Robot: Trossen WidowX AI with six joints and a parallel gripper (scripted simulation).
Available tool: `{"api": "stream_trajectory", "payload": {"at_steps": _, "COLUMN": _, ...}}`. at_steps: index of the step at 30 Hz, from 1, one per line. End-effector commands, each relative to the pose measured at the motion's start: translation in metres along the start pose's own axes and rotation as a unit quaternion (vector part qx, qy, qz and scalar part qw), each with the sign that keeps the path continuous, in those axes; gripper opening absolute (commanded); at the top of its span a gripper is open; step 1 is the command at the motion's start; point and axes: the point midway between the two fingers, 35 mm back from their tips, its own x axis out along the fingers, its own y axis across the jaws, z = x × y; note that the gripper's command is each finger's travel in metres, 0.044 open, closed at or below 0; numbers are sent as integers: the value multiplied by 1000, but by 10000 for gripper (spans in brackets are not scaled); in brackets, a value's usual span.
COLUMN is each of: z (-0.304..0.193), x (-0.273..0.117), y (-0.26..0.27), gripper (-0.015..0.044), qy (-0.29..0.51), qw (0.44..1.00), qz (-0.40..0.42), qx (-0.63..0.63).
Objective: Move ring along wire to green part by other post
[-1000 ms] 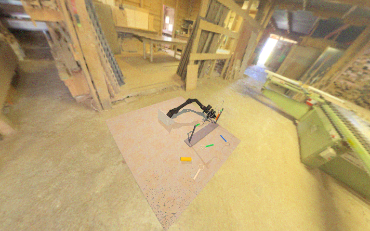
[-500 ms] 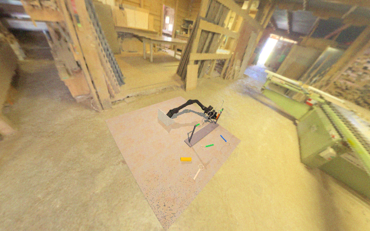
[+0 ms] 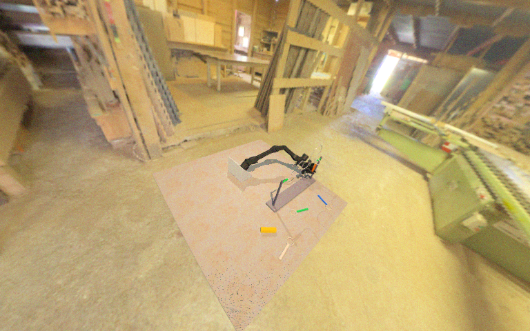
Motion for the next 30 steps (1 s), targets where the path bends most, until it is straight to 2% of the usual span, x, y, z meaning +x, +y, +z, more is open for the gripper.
{"api": "stream_trajectory", "payload": {"at_steps": 1, "z": -3, "x": 2, "y": 0, "gripper": 160, "qy": 3, "qw": 1000, "qz": 1, "qx": -3}}
{"api": "stream_trajectory", "payload": {"at_steps": 21, "z": -3, "x": 2, "y": 0, "gripper": 160, "qy": 3, "qw": 1000, "qz": 1, "qx": -3}}
{"api": "stream_trajectory", "payload": {"at_steps": 26, "z": -2, "x": 2, "y": 0, "gripper": 29, "qy": 1, "qw": 1000, "qz": 0, "qx": -1}}
{"api": "stream_trajectory", "payload": {"at_steps": 28, "z": -2, "x": 2, "y": 0, "gripper": 15, "qy": 1, "qw": 1000, "qz": 0, "qx": -1}}
{"api": "stream_trajectory", "payload": {"at_steps": 30, "z": -2, "x": 2, "y": 0, "gripper": -37, "qy": 1, "qw": 1000, "qz": 0, "qx": -1}}
